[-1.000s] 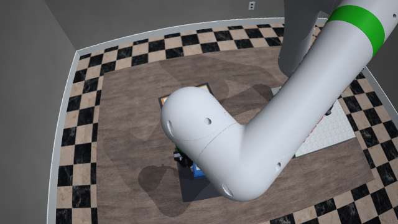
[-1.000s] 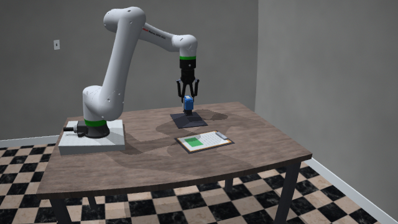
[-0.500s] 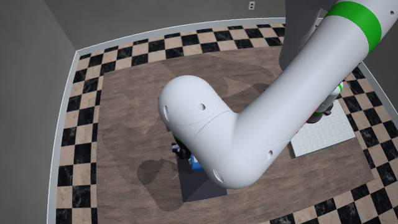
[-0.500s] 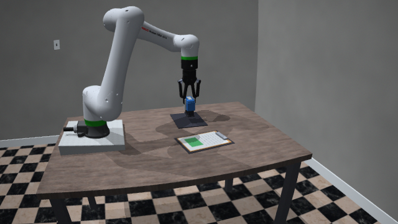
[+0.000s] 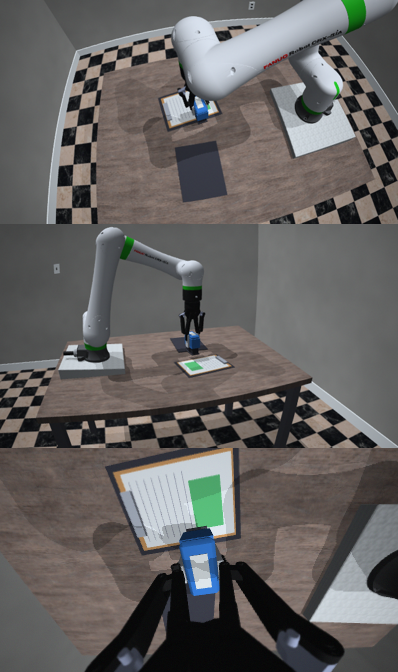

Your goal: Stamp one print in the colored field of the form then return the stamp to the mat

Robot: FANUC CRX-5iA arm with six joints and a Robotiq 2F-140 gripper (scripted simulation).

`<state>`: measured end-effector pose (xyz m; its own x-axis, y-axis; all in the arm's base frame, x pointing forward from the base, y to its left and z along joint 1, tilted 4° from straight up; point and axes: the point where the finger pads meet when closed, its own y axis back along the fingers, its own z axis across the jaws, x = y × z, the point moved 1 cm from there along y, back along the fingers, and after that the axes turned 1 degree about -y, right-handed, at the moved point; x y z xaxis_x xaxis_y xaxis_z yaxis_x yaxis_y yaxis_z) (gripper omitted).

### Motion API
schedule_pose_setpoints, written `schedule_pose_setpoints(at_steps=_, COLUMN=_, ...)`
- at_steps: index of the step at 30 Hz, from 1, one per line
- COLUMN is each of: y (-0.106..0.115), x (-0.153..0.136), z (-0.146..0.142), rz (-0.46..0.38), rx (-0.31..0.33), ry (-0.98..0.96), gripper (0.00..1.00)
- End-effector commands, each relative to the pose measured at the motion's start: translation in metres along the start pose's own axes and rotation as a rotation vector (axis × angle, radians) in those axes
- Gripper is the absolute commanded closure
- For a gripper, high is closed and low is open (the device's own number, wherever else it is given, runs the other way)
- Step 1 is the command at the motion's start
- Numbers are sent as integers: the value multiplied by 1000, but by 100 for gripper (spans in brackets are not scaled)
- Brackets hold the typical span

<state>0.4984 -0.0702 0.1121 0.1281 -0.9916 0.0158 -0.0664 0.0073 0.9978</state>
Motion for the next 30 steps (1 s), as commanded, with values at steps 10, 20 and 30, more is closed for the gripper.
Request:
schedule_pose_setpoints(at_steps=10, y=1, x=96, z=33, rz=-14, rx=4, ry=15, gripper=84)
schedule_pose_setpoints(at_steps=20, y=1, x=121, z=39, rz=-14, rx=4, ry=15, gripper=84)
schedule_pose_setpoints(at_steps=30, y=1, x=97, z=32, rz=-14, rx=4, ry=15, gripper=84)
